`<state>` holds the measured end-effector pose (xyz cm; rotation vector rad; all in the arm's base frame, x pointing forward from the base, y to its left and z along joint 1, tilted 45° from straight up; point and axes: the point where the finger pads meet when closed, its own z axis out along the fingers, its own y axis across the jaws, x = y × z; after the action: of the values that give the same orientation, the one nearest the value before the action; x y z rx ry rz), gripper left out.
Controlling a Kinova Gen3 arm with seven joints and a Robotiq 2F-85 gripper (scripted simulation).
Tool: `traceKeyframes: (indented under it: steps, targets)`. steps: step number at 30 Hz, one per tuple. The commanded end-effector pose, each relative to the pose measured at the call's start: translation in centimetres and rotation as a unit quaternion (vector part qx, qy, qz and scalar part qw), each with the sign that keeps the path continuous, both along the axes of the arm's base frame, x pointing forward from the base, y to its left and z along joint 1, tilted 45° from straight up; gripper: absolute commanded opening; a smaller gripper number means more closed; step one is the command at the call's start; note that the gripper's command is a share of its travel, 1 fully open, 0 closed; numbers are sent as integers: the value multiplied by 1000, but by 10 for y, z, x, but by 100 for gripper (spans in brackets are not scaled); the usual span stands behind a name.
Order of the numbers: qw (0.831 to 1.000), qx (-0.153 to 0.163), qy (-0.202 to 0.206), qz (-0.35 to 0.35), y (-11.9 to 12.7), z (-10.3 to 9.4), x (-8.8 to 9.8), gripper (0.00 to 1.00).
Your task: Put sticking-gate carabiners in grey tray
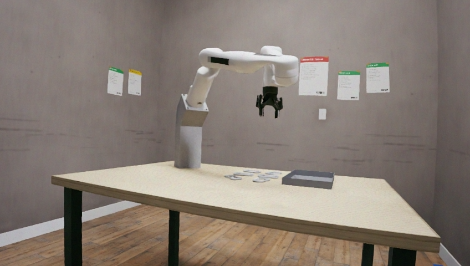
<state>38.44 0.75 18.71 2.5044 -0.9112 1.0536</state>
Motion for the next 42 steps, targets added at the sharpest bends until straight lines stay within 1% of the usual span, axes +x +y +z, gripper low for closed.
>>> traceKeyframes:
  steps: [1, 8, 9, 25, 26, 42]
  targets:
    - [999, -15, 19, 24, 2, 1, 0, 100]
    - [999, -15, 19, 24, 2, 1, 0, 100]
    - [999, -15, 18, 25, -51, -26, -3, 100]
    - [999, -15, 18, 25, -51, -26, -3, 100]
    - [999, -16, 17, 29, -100, -51, -6, 100]
    - [999, -16, 17, 29, -100, -51, -6, 100]
